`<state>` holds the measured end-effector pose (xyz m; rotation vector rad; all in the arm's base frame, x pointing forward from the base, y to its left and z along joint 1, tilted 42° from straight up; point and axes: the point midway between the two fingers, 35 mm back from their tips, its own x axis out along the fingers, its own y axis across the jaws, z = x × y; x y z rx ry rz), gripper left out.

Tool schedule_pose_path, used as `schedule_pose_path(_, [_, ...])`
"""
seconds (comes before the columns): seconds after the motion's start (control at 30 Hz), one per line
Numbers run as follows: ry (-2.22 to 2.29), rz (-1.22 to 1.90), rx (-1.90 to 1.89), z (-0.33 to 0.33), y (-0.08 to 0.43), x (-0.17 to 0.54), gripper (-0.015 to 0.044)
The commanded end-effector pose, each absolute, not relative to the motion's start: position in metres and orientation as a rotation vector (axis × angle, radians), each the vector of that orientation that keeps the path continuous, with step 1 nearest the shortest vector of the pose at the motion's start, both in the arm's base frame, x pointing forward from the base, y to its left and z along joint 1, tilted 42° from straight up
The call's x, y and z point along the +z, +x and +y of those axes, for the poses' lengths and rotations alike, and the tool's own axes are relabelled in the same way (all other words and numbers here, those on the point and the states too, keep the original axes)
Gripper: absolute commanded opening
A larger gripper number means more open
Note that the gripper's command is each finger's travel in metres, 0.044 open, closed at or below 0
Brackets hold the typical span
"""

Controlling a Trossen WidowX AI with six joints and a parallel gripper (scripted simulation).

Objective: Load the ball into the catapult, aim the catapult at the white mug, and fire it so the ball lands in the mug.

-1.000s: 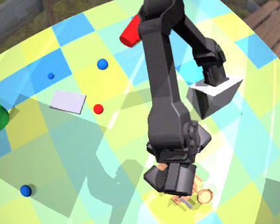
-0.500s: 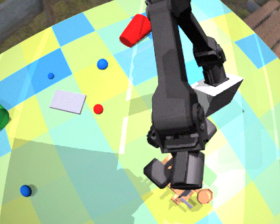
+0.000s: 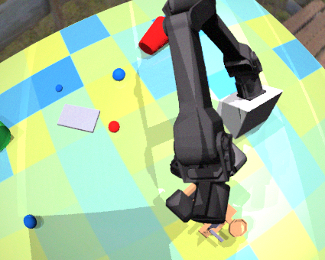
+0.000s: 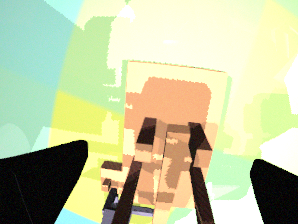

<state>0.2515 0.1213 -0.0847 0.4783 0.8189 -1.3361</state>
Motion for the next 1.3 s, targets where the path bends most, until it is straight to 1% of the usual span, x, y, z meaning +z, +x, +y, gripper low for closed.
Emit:
schedule_pose_path(0.0, [0.468, 0.82, -1.335, 0.115, 0.251, -0.09, 0.044])
schedule_pose_path(1.07, [0.466, 0.818, -1.336, 0.084, 0.252, -0.124, 0.044])
schedule_pose_path(1.27, [0.477, 0.817, -1.339, 0.086, 0.253, -0.123, 0.0282])
